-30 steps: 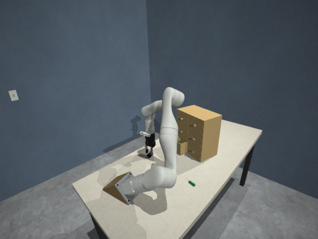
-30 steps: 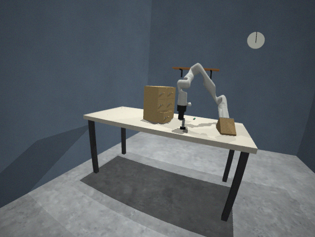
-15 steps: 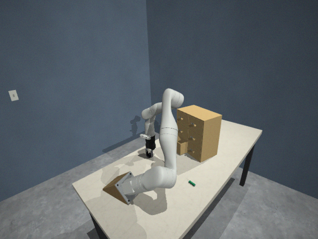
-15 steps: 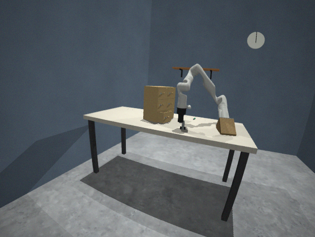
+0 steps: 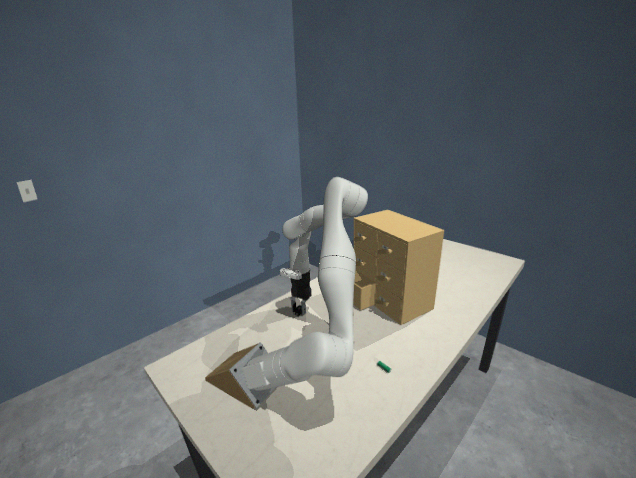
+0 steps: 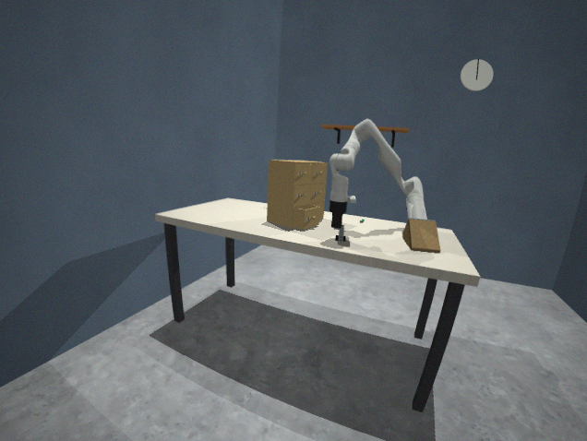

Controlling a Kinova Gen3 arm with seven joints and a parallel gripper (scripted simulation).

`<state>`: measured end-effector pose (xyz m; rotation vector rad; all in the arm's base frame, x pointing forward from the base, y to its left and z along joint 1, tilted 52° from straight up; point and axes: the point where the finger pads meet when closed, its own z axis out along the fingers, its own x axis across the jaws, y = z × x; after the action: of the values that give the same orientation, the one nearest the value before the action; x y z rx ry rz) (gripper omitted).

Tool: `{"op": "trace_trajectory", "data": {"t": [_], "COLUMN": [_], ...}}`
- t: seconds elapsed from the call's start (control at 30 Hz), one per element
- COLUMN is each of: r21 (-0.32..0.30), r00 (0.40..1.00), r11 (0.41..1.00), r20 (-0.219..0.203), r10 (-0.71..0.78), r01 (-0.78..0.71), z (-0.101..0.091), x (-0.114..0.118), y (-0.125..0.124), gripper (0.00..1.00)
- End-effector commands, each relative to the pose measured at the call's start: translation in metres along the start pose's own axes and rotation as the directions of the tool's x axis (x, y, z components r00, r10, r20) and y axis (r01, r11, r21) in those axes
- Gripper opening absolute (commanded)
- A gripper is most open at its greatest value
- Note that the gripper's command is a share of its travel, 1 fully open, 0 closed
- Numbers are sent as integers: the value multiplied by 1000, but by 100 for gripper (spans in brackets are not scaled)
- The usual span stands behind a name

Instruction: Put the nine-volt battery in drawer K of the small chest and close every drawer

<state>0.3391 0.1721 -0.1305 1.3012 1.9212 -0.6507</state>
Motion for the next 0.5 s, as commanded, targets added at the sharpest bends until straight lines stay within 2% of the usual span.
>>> {"op": "trace_trajectory", "data": {"t": [0.0,0.17,0.2,0.47], "r21": [-2,-2,-2,-2], "r00": [1000,1000,1000,1000], "r11": [1000,1000,1000,1000], "r20": [-1,-1,-1,-1], "r10": [0,0,0,0], "r01": [0,0,0,0], "z": [-1,-1,-1,-1], "x": [0,0,0,0], "y": [0,0,0,0], "gripper": [81,81,51,51]}}
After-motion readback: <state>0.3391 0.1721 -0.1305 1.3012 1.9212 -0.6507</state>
